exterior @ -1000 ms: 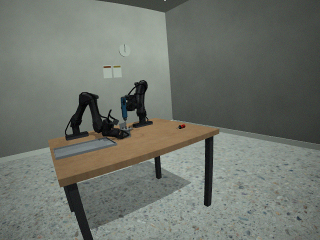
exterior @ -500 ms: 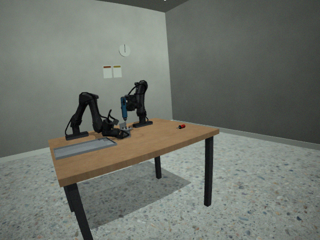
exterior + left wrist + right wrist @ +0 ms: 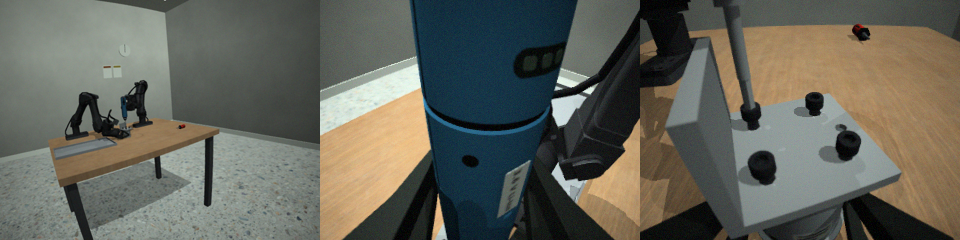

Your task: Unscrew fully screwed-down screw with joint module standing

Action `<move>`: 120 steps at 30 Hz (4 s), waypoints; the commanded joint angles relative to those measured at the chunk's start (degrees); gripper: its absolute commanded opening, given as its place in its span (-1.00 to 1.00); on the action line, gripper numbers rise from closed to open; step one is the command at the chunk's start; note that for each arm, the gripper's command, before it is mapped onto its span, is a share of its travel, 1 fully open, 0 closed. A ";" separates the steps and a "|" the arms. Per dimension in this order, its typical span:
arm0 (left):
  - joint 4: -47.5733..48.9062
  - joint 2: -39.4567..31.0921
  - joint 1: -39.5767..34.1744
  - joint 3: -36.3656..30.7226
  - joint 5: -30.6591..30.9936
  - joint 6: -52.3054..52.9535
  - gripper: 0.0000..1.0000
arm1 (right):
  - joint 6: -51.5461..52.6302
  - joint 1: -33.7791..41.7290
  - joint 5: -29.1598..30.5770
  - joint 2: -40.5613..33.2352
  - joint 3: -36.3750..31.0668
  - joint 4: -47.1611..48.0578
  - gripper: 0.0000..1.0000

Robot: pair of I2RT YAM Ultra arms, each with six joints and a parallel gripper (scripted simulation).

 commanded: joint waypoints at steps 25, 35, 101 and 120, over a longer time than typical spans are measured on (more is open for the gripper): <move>5.88 -2.64 -0.71 3.06 -0.42 -0.30 -0.17 | 0.41 -0.45 -0.72 -1.90 -0.11 0.19 0.17; 6.15 -2.70 -0.63 3.13 -0.36 -0.27 -0.17 | 0.41 -0.45 -0.72 -1.90 -0.11 0.19 0.17; -12.89 -11.37 1.47 9.79 1.52 -0.39 -0.17 | 0.41 -0.45 -0.72 -1.90 -0.11 0.19 0.17; -15.63 -12.53 1.52 11.08 1.53 -0.32 -0.17 | 0.41 -0.45 -0.72 -1.90 -0.11 0.19 0.17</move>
